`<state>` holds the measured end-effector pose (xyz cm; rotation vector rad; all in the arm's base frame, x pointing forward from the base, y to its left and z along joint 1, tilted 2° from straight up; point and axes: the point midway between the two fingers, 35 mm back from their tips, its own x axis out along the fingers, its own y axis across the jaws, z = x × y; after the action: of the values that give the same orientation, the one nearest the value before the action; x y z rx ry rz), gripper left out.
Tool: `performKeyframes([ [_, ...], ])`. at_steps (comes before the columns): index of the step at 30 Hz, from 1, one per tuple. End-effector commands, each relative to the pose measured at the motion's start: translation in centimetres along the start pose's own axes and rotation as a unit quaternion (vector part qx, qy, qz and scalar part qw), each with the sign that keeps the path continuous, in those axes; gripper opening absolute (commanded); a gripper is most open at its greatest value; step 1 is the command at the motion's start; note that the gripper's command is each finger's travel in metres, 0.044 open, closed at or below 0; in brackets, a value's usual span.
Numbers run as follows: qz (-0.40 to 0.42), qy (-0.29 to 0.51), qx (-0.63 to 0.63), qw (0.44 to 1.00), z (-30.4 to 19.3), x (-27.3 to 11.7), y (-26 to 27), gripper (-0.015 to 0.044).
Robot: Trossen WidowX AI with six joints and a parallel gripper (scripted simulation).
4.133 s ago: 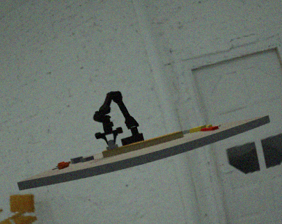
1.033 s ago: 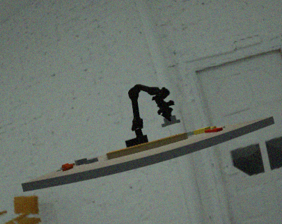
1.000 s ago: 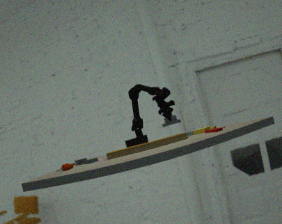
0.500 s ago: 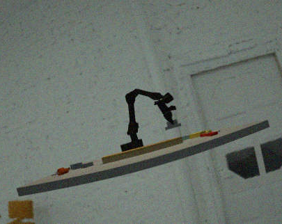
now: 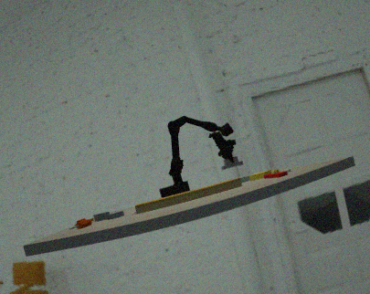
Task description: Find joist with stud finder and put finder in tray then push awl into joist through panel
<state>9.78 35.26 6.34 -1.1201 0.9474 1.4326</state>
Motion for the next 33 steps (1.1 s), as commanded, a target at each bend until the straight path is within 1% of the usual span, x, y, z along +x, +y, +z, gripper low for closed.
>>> performKeyframes([
  [1,-0.001,-0.003,-0.002,1.000,0.1,0.1,0.3,0.0000],
  [33,-0.001,-0.002,-0.002,1.000,-1.9,7.4,0.2,0.0000],
])
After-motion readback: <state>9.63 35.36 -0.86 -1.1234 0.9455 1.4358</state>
